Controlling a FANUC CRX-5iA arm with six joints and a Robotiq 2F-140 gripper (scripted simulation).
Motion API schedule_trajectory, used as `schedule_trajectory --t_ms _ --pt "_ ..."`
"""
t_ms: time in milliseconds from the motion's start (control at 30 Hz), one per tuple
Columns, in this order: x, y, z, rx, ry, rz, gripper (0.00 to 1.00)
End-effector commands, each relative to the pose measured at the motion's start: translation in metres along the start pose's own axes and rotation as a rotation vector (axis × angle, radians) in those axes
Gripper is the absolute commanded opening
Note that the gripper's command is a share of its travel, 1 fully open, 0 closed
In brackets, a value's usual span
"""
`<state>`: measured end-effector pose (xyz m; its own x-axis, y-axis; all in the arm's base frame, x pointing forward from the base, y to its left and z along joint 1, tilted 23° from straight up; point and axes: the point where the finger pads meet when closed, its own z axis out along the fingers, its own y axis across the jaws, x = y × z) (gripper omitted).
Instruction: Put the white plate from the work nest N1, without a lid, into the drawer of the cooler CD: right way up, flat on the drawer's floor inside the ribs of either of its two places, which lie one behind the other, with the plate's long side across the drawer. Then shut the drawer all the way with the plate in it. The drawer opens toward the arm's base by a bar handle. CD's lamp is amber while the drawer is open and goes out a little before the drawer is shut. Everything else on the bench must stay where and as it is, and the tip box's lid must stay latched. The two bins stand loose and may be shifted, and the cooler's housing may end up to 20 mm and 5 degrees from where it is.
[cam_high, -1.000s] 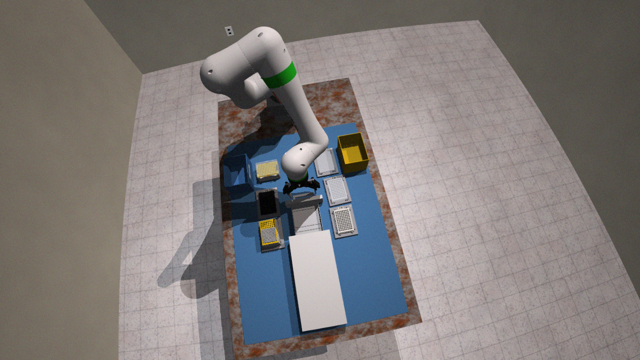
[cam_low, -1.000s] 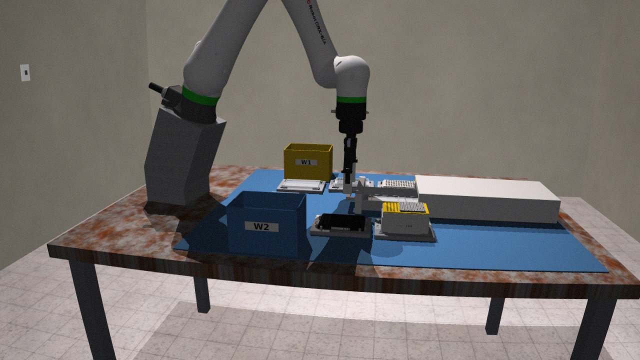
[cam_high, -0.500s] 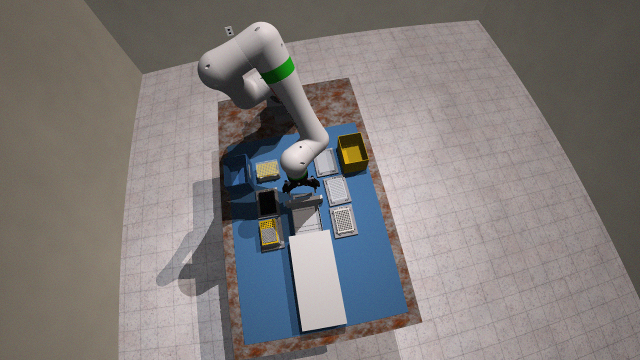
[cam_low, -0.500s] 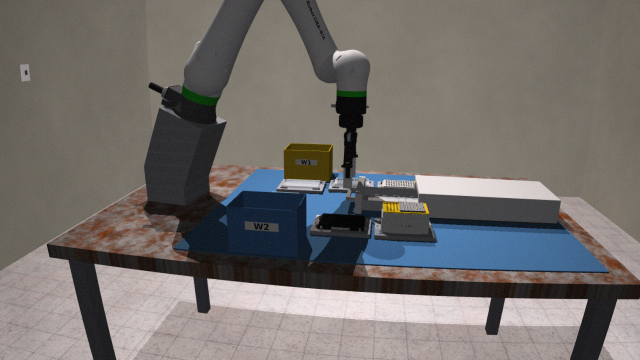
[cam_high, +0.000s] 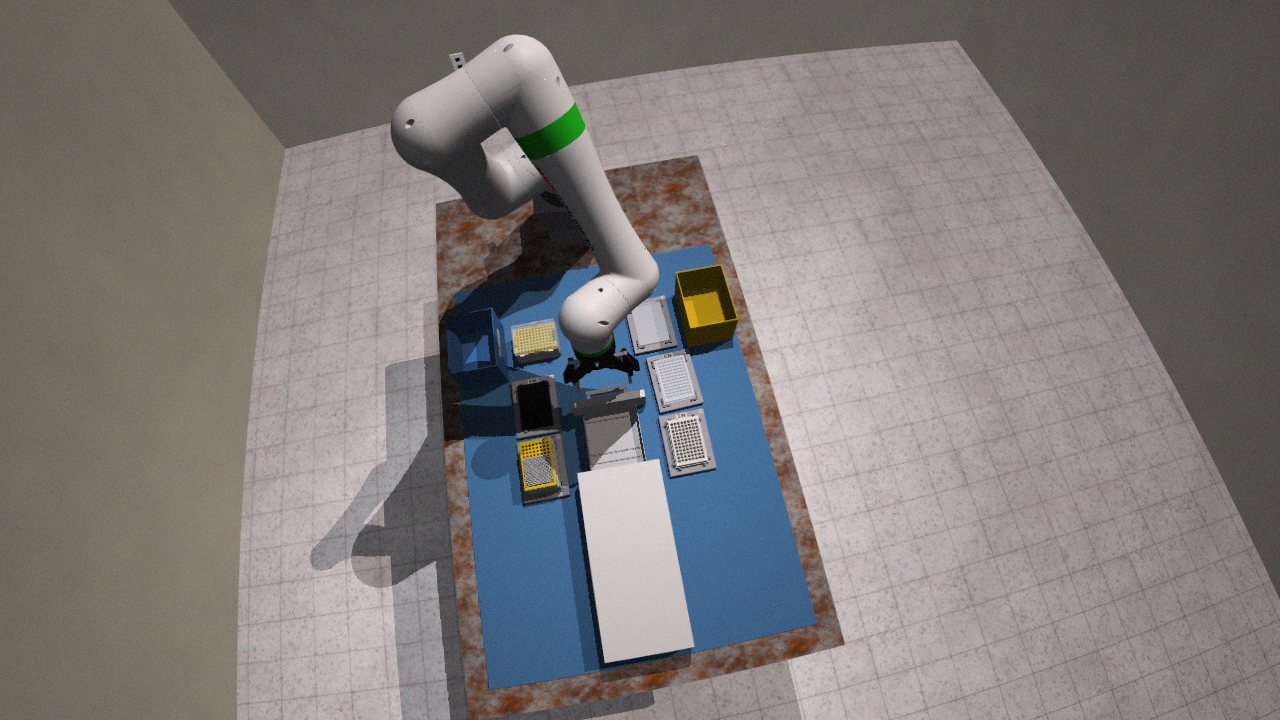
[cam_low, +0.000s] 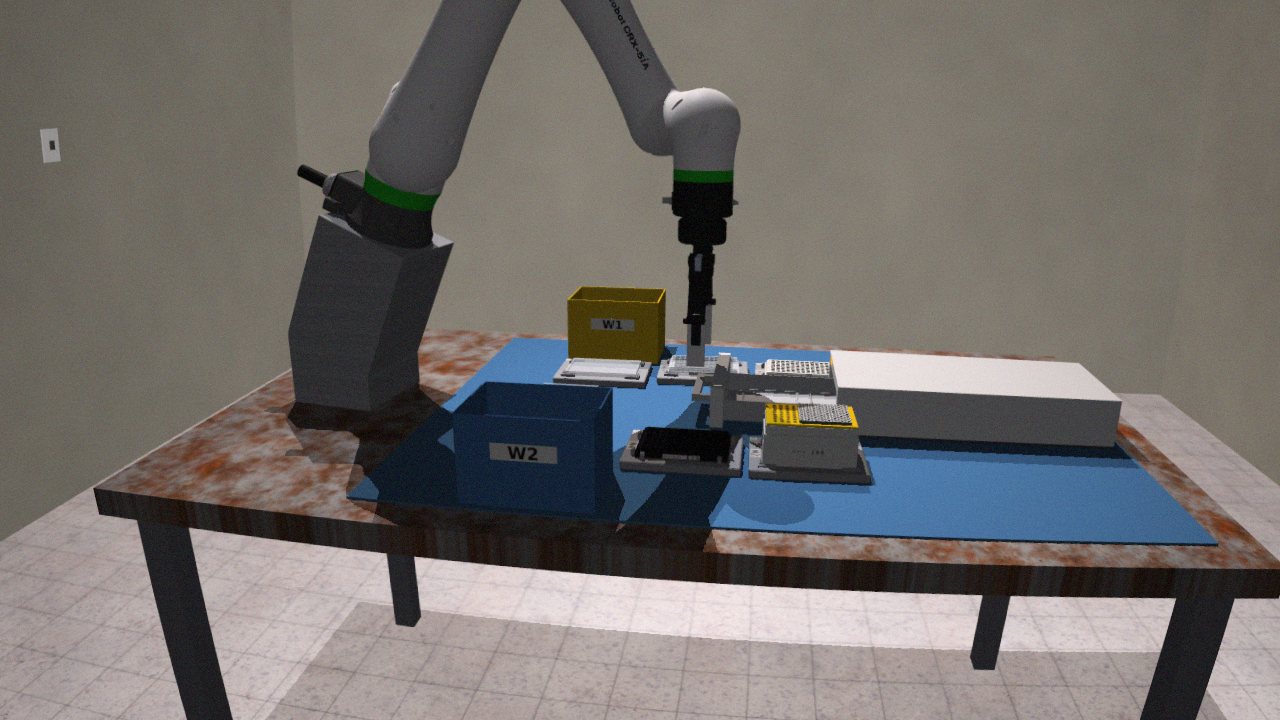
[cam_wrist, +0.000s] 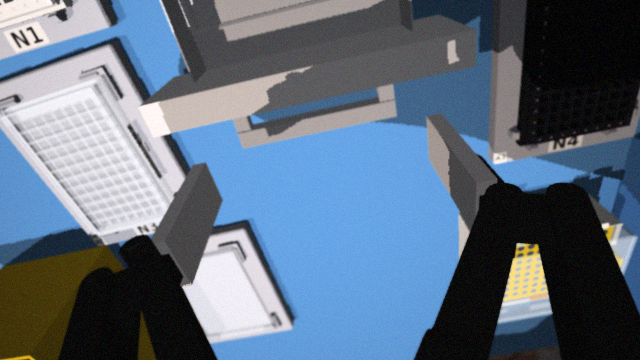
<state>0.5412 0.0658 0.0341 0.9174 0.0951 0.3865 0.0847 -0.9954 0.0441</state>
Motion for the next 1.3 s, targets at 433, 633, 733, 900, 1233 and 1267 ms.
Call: schedule_trajectory --t_ms 433,633,733,900,1233,1267 --pt "0.000 0.000 -0.018 0.000 0.000 0.000 0.87" --pt "0.000 0.000 -0.026 0.000 0.000 0.000 0.87" --pt "0.000 0.000 -0.027 0.000 0.000 0.000 0.87" --pt "0.000 0.000 -0.034 0.000 0.000 0.000 0.87" --pt "0.000 0.000 -0.046 0.000 0.000 0.000 0.87" --pt "0.000 0.000 -0.046 0.000 0.000 0.000 0.87"
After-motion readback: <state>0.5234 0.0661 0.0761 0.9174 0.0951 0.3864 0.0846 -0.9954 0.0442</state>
